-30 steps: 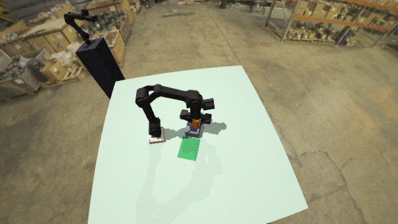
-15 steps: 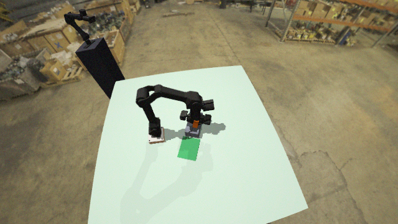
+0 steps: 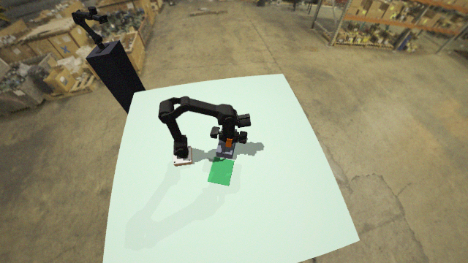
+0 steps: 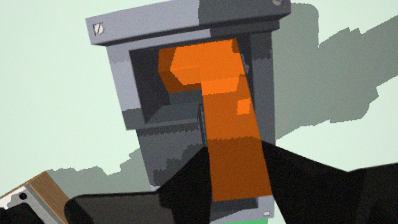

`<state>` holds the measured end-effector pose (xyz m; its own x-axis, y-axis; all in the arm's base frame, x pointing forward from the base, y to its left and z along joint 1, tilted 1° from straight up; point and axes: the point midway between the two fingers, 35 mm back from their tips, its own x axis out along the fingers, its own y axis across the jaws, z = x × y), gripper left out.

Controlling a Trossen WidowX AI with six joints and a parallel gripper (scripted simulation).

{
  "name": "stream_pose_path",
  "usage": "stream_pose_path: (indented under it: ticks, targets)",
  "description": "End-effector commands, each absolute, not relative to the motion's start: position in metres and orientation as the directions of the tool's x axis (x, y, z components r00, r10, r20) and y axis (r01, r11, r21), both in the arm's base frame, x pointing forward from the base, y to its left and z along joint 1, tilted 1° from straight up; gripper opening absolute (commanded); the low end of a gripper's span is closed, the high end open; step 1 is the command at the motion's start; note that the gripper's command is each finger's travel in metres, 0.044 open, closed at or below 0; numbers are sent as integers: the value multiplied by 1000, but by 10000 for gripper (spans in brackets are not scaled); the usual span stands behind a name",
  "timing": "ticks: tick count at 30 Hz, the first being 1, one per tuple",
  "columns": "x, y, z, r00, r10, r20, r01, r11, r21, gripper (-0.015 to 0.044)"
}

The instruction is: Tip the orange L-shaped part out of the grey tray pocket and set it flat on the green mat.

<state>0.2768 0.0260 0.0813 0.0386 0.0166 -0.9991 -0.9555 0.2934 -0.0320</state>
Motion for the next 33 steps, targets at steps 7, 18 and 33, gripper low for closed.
stream_pose_path:
  ticks: [7, 18, 33]
  targets:
    - [276, 26, 91, 36, 15, -999, -956, 292, -30, 0]
    - [275, 25, 108, 34, 14, -999, -957, 290, -28, 0]
    - [274, 25, 131, 33, 14, -999, -957, 290, -28, 0]
